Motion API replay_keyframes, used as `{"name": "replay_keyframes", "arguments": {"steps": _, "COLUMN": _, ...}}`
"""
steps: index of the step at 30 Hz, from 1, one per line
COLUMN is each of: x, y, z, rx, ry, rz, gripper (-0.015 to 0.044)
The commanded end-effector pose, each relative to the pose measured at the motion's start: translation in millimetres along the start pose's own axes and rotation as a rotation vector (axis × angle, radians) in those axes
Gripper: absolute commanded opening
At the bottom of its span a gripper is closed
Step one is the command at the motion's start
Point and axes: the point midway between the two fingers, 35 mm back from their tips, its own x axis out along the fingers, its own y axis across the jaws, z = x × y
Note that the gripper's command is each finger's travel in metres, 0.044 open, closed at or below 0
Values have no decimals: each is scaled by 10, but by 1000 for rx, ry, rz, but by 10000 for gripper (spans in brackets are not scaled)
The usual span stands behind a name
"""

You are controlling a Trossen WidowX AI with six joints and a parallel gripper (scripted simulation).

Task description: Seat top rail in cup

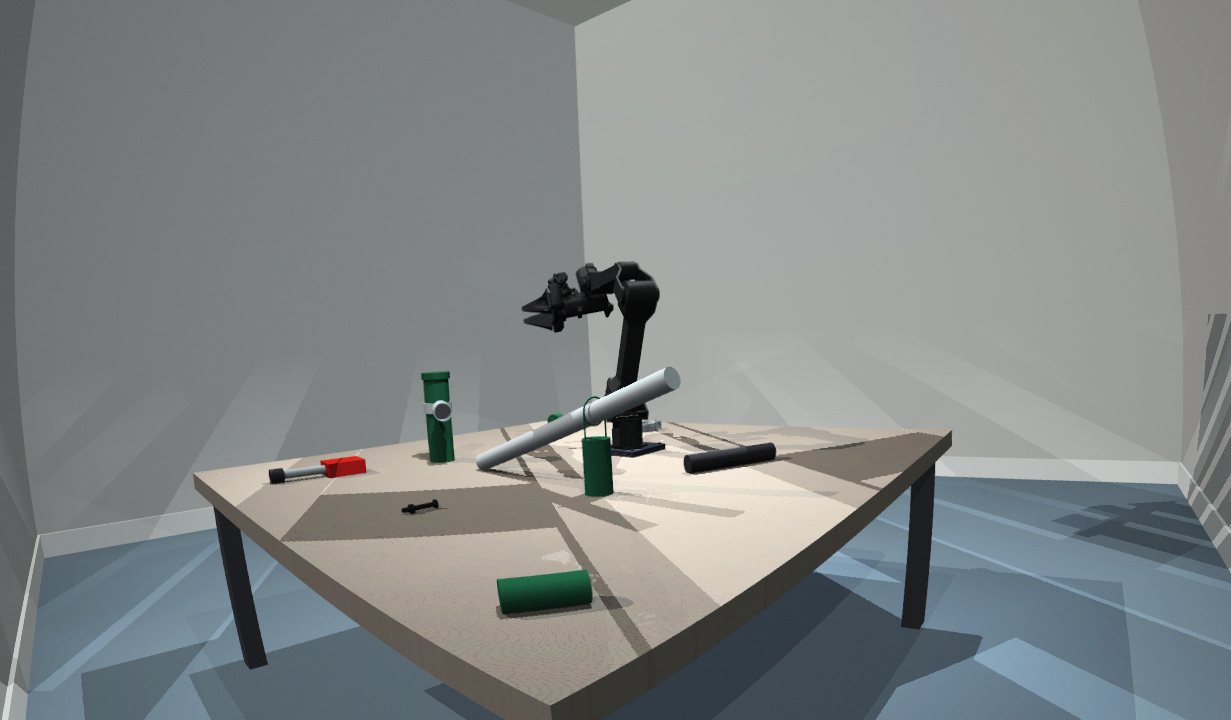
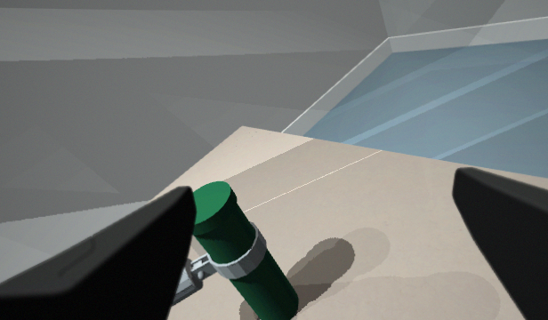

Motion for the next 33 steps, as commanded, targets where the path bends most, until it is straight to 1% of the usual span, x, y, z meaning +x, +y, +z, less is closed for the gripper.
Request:
{"name": "replay_keyframes", "arguments": {"steps": 1, "x": 15, "y": 6, "z": -3, "rx": 2, "ry": 5, "rz": 2, "gripper": 426}}
{"name": "replay_keyframes", "arguments": {"steps": 2, "x": 62, "y": 26, "z": -14, "rx": 7, "ry": 19, "rz": 9, "gripper": 440}}
{"name": "replay_keyframes", "arguments": {"steps": 11, "x": 775, "y": 549, "z": -285, "rx": 43, "ry": 291, "rz": 118, "gripper": 440}}
{"name": "replay_keyframes", "arguments": {"steps": 18, "x": 1127, "y": 1135, "z": -579, "rx": -10, "ry": 502, "rz": 189, "gripper": 440}}
{"name": "replay_keyframes", "arguments": {"steps": 22, "x": 1231, "y": 1495, "z": -767, "rx": -69, "ry": 617, "rz": 219, "gripper": 440}}
{"name": "replay_keyframes", "arguments": {"steps": 26, "x": 1266, "y": 1855, "z": -959, "rx": -148, "ry": 722, "rz": 242, "gripper": 440}}
{"name": "replay_keyframes", "arguments": {"steps": 33, "x": 1155, "y": 2493, "z": -1268, "rx": -349, "ry": 862, "rz": 292, "gripper": 440}}
